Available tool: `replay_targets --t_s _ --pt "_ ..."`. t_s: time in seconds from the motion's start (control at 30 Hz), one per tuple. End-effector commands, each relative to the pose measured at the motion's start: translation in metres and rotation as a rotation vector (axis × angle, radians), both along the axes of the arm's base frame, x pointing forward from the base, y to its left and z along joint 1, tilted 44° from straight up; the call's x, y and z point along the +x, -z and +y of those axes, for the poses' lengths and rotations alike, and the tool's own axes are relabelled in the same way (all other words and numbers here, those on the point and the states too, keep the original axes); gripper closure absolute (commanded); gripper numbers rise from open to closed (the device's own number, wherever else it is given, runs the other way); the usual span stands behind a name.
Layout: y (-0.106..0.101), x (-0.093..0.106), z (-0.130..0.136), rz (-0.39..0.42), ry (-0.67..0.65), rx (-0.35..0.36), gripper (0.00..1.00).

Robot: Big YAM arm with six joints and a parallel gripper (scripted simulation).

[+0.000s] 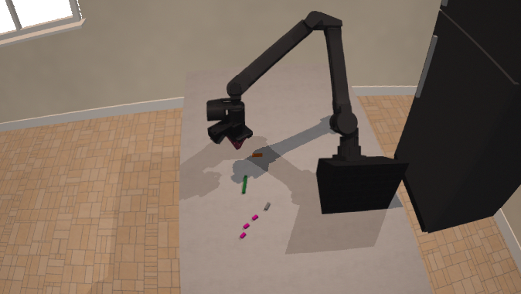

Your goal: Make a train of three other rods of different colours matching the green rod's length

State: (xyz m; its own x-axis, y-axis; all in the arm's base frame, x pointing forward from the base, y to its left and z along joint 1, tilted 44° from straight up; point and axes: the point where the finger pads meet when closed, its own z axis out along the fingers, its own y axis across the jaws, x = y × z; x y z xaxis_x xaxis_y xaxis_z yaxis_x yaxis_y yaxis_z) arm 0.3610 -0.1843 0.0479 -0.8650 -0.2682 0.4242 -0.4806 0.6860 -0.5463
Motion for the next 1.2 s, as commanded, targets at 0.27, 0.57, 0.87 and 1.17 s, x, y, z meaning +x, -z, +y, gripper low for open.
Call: replay_targets --t_s 0.27,0.57,0.87,1.17 --pt "-0.004 0.017 0.013 0.016 -0.079 0.007 0.96" --pt "0.020 -0.002 -0.005 0.060 -0.044 0.018 0.96" --pt "0.045 -0.007 -0.029 0.059 -0.044 0.016 0.96" --pt "0.066 -0.013 -0.049 0.061 -0.045 0.019 0.96"
